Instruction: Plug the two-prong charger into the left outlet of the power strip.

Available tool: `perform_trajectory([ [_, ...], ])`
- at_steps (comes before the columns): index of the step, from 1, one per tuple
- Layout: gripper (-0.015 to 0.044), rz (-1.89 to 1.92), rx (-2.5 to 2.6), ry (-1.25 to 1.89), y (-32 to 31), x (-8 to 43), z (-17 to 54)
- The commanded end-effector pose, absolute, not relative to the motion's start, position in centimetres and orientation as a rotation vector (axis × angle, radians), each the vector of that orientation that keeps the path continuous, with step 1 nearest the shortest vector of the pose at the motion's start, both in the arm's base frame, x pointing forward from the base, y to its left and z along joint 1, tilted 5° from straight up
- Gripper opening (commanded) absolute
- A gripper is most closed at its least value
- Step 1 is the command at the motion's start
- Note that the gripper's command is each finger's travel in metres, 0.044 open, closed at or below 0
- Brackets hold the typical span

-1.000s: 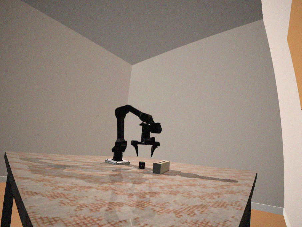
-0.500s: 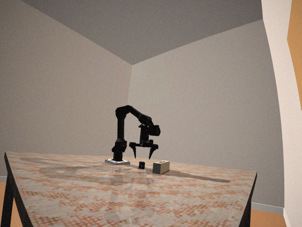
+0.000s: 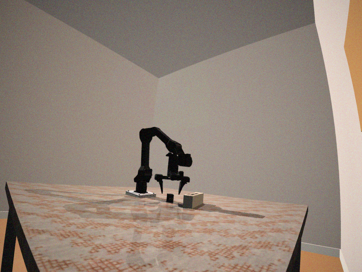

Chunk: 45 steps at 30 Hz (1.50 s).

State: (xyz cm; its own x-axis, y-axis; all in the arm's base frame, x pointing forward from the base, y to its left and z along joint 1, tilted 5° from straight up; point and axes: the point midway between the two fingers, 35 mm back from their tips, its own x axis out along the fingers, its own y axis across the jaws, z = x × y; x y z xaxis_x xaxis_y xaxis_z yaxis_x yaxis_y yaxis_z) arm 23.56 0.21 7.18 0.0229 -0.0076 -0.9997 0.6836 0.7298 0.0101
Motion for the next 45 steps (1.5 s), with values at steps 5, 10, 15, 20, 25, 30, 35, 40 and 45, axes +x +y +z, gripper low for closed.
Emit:
perform_trajectory([
  [5, 0.0440, -0.586, 0.582, 1.464, 0.1, 23.7, 5.8],
  [10, 0.0440, -0.586, 0.582, 1.464, 0.0, 23.7, 5.0],
  [15, 0.0440, -0.587, 0.582, 1.464, 0.0, 23.7, 4.2],
  [20, 0.0414, -0.586, 0.587, 1.466, 0.0, 23.7, 4.2],
  [25, 0.0282, -0.586, 0.587, 1.466, 0.0, 23.7, 4.2],
  [30, 0.0151, -0.586, 0.587, 1.466, 0.0, 23.7, 4.2],
  [35, 0.0098, -0.586, 0.587, 1.466, 0.0, 23.7, 4.2],
  [40, 0.0026, -0.586, 0.587, 1.466, 0.0, 23.7, 4.4],
  [45, 0.0000, -0.586, 0.586, 1.465, 0.1, 23.7, 5.9],
])
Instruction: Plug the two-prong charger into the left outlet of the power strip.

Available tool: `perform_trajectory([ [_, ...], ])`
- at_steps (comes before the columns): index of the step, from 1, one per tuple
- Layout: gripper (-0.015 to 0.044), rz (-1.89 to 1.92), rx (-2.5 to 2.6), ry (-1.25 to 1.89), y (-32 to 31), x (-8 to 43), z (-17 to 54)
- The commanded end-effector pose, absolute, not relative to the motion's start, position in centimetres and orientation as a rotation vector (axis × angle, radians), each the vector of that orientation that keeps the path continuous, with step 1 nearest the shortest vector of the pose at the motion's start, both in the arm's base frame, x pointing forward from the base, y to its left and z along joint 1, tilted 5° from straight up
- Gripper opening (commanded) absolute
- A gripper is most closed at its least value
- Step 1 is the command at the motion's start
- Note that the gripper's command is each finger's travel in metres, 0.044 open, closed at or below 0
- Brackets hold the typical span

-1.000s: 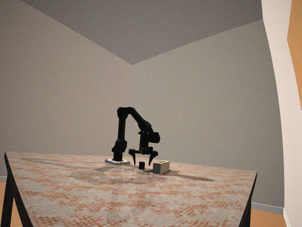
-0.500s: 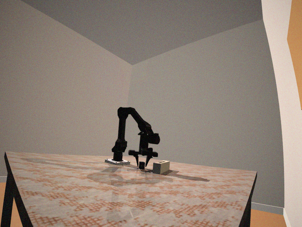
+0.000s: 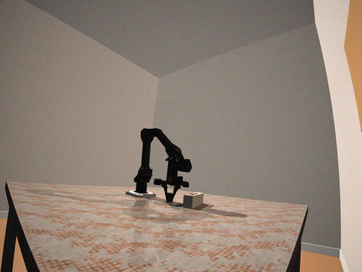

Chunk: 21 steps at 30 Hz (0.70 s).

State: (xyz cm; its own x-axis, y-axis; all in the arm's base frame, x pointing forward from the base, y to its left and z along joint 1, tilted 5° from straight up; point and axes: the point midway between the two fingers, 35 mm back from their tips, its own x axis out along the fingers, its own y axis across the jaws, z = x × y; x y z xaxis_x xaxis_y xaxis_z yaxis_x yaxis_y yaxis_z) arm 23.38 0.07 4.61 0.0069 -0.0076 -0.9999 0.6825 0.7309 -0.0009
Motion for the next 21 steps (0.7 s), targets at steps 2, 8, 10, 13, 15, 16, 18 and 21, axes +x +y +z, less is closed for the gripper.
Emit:
perform_trajectory([
  [2, 0.0000, -0.586, 0.585, 1.465, 0.2, 23.6, 6.8],
  [8, 0.0000, -0.586, 0.583, 1.464, 0.4, 23.1, 9.4],
  [10, 0.0000, -0.586, 0.583, 1.464, 0.4, 23.1, 9.7],
  [13, 0.0000, -0.580, 0.575, 1.466, 0.4, 23.1, 9.7],
  [15, 0.0000, -0.565, 0.558, 1.471, 0.5, 23.1, 9.6],
  [16, 0.0000, -0.555, 0.546, 1.474, 0.5, 23.1, 9.5],
  [18, 0.0000, -0.530, 0.517, 1.481, 0.6, 23.2, 9.3],
  [21, 0.0000, -0.492, 0.472, 1.492, 0.8, 23.3, 9.0],
])
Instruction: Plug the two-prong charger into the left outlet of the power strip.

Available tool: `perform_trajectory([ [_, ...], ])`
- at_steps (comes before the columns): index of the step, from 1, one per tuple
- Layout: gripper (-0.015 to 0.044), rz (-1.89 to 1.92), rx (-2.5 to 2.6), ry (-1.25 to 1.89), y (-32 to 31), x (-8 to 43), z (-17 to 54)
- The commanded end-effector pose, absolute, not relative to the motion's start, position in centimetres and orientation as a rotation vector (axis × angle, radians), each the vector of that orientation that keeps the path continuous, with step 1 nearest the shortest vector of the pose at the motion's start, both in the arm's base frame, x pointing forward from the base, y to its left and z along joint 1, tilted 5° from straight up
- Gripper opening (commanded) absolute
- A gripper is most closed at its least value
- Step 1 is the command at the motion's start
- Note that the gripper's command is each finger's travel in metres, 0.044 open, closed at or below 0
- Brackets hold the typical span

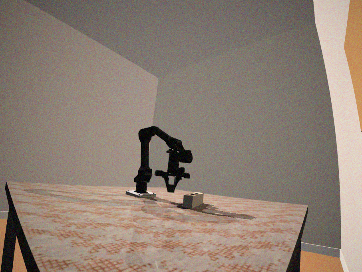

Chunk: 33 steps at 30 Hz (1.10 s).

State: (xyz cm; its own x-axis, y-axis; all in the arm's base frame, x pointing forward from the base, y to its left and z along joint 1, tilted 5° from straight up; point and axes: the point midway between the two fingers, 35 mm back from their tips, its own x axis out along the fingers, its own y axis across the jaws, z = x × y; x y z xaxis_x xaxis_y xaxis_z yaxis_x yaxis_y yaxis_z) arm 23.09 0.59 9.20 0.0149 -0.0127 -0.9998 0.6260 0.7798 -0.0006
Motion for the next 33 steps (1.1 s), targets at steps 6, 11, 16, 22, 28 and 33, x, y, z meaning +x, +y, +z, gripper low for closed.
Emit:
perform_trajectory([
  [6, 0.0000, -0.415, 0.381, 1.511, 1.1, 23.4, 8.5],
  [11, 0.0000, -0.350, 0.306, 1.525, 1.4, 23.6, 8.0],
  [16, 0.0000, -0.285, 0.231, 1.537, 1.7, 23.7, 7.6],
  [22, 0.0000, -0.207, 0.140, 1.549, 2.1, 23.8, 7.1],
  [28, 0.0000, -0.128, 0.049, 1.558, 2.4, 23.9, 6.5],
  [33, 0.0000, -0.063, -0.026, 1.563, 2.7, 23.9, 6.1],
])
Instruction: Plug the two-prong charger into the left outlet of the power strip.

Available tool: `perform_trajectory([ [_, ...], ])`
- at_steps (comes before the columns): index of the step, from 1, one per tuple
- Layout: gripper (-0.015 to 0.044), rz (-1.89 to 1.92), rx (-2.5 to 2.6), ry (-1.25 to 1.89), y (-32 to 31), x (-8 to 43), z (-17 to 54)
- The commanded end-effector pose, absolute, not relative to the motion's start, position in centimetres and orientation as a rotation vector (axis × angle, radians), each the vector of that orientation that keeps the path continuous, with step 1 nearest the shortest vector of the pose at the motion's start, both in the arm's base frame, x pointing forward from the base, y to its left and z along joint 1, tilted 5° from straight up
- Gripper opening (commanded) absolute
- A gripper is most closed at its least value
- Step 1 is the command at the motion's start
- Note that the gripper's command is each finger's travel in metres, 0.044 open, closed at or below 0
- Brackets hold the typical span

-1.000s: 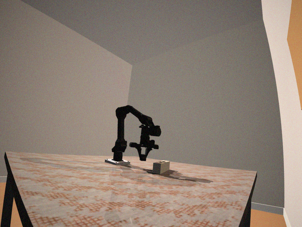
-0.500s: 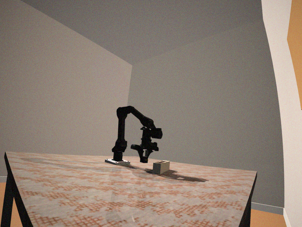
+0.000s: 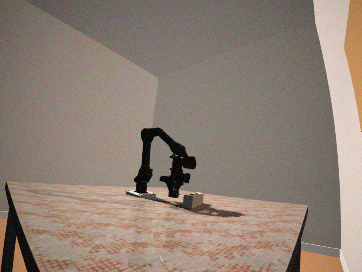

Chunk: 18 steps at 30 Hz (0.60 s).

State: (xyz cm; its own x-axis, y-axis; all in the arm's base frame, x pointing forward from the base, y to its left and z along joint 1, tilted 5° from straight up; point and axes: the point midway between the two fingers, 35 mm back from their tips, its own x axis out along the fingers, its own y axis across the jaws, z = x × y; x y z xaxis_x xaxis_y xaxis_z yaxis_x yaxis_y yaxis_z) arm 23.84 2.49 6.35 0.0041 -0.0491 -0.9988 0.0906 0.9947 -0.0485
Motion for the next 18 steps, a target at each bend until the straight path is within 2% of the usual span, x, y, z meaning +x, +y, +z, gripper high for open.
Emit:
perform_trajectory([
  [1, 0.0000, -0.050, -0.041, 1.564, 2.76, 23.92, 5.96],
  [18, 0.0000, 0.087, -0.198, 1.568, 3.53, 24.51, 5.10],
])
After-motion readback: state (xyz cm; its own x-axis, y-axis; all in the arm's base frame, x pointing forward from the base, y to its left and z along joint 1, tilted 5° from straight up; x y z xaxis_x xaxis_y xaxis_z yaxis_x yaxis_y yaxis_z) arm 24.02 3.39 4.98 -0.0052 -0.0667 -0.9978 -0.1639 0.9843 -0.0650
